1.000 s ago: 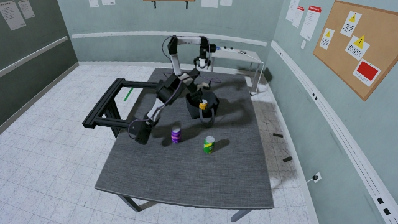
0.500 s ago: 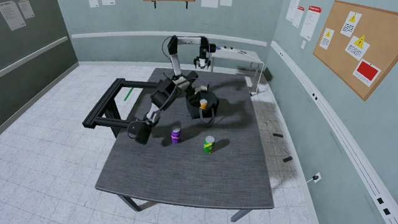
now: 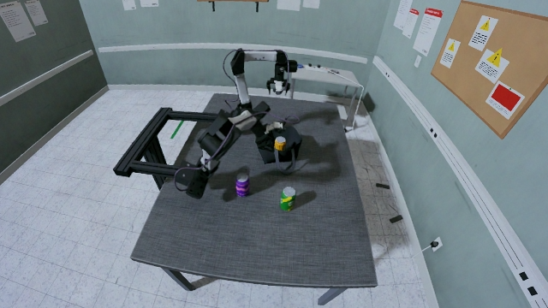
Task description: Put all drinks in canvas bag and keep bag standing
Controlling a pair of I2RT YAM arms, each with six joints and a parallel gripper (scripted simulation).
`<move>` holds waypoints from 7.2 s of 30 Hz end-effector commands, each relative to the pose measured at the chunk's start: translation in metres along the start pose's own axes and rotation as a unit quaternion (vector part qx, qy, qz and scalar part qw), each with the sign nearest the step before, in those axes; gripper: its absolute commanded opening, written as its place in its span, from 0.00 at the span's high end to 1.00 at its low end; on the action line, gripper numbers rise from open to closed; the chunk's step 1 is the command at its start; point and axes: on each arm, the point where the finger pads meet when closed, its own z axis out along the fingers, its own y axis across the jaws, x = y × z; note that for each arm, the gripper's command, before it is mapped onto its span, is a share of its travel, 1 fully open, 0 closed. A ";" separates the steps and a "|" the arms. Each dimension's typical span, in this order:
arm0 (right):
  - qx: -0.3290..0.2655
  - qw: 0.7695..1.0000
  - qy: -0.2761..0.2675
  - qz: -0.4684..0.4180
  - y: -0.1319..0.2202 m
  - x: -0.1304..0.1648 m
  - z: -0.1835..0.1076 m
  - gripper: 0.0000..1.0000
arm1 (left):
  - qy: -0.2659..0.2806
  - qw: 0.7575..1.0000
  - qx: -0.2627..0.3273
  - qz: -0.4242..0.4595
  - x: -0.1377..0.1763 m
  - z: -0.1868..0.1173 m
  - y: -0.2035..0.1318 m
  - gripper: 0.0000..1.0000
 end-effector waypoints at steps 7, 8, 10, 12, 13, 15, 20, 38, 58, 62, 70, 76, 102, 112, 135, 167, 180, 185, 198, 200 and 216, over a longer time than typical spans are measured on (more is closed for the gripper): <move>-0.002 1.000 0.006 -0.010 -0.032 0.008 -0.008 0.14 | 0.003 1.000 -0.006 -0.001 0.000 0.001 0.003 0.00; -0.002 1.000 0.005 -0.008 -0.032 0.008 -0.008 0.14 | 0.003 1.000 -0.006 -0.001 0.000 0.001 0.003 0.00; -0.015 1.000 -0.012 0.011 -0.017 -0.003 -0.010 0.14 | 0.003 1.000 -0.006 -0.001 0.000 0.001 0.003 0.00; -0.008 1.000 0.000 -0.009 -0.018 0.007 -0.007 0.14 | 0.003 1.000 -0.006 -0.001 0.000 0.001 0.003 0.00; -0.008 1.000 0.000 -0.009 -0.018 0.007 -0.007 0.14 | 0.003 1.000 -0.006 -0.001 0.000 0.001 0.003 0.00; -0.013 1.000 -0.008 0.004 -0.018 0.004 -0.008 0.14 | 0.003 1.000 -0.006 -0.001 0.000 0.001 0.003 0.00; -0.016 1.000 -0.012 0.011 -0.015 -0.004 -0.010 0.14 | 0.009 1.000 -0.024 -0.003 0.002 -0.006 0.007 0.00; -0.014 1.000 -0.009 0.006 -0.018 0.001 -0.009 0.16 | 0.007 1.000 -0.010 -0.009 0.004 -0.007 0.006 0.00; -0.093 0.966 0.113 -0.215 -0.095 0.080 -0.006 0.16 | 0.007 1.000 -0.010 -0.009 0.004 -0.007 0.006 0.00; -0.129 0.951 0.116 -0.256 -0.101 0.094 -0.011 0.16 | 0.007 1.000 -0.010 -0.009 0.004 -0.007 0.006 0.00; -0.187 0.917 0.128 -0.329 -0.111 0.133 -0.022 0.16 | 0.007 1.000 -0.010 -0.009 0.004 -0.007 0.006 0.00; -0.186 0.917 0.124 -0.331 -0.120 0.144 -0.023 0.16 | 0.007 1.000 -0.010 -0.009 0.004 -0.007 0.006 0.00; -0.197 0.911 0.102 -0.348 -0.125 0.155 -0.024 0.16 | 0.007 1.000 -0.010 -0.009 0.004 -0.007 0.006 0.00; -0.198 0.911 0.087 -0.351 -0.122 0.160 -0.004 0.16 | 0.007 1.000 -0.010 -0.009 0.004 -0.007 0.006 0.00; -0.193 0.913 0.084 -0.350 -0.124 0.177 0.022 0.16 | 0.007 1.000 -0.010 -0.009 0.004 -0.007 0.006 0.00; -0.197 0.910 0.093 -0.352 -0.124 0.194 0.036 0.26 | 0.007 1.000 -0.010 -0.009 0.004 -0.007 0.006 0.00; -0.191 0.912 0.091 -0.353 -0.125 0.192 0.037 0.29 | 0.007 1.000 -0.010 -0.009 0.004 -0.007 0.006 0.00; -0.191 0.912 0.091 -0.353 -0.125 0.192 0.037 0.29 | 0.007 1.000 -0.010 -0.009 0.004 -0.007 0.006 0.00; -0.191 0.912 0.091 -0.353 -0.125 0.192 0.037 0.30 | 0.007 1.000 -0.010 -0.009 0.004 -0.007 0.006 0.00; -0.191 0.912 0.091 -0.353 -0.125 0.192 0.037 0.30 | 0.007 1.000 -0.010 -0.009 0.004 -0.007 0.006 0.00; -0.189 0.914 0.077 -0.350 -0.124 0.167 0.017 0.30 | 0.007 1.000 -0.010 -0.009 0.004 -0.007 0.006 0.00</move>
